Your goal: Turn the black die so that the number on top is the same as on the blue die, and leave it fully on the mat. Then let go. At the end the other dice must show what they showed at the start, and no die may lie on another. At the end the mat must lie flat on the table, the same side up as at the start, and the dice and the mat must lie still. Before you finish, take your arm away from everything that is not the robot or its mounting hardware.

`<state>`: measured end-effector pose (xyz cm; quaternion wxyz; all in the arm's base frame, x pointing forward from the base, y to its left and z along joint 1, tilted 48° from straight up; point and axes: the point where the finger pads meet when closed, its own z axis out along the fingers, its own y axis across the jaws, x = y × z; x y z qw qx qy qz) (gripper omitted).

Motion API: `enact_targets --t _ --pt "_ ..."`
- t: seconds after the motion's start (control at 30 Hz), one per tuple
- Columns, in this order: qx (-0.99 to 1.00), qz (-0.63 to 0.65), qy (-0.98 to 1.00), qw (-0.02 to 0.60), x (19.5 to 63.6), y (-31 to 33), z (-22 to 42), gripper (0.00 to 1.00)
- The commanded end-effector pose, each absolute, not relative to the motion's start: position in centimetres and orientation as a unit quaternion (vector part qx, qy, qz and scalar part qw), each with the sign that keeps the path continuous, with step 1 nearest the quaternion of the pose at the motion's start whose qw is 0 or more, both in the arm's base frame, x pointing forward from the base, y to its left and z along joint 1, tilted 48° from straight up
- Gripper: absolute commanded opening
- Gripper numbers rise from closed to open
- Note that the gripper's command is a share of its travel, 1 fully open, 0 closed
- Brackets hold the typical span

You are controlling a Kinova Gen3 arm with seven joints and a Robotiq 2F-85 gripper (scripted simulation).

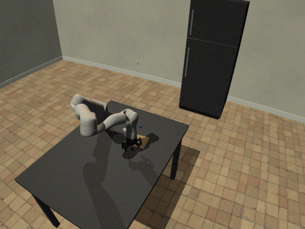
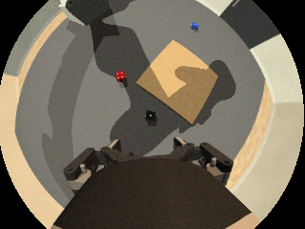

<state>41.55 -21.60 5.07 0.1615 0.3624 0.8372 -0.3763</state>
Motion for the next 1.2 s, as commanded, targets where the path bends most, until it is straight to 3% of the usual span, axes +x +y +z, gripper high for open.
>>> enact_targets --t 0.0,1.17 --pt "0.362 -0.376 0.837 0.162 41.6 -21.5 5.1 1.0" --pt "0.362 -0.376 0.837 0.162 40.1 -21.3 4.9 1.0"
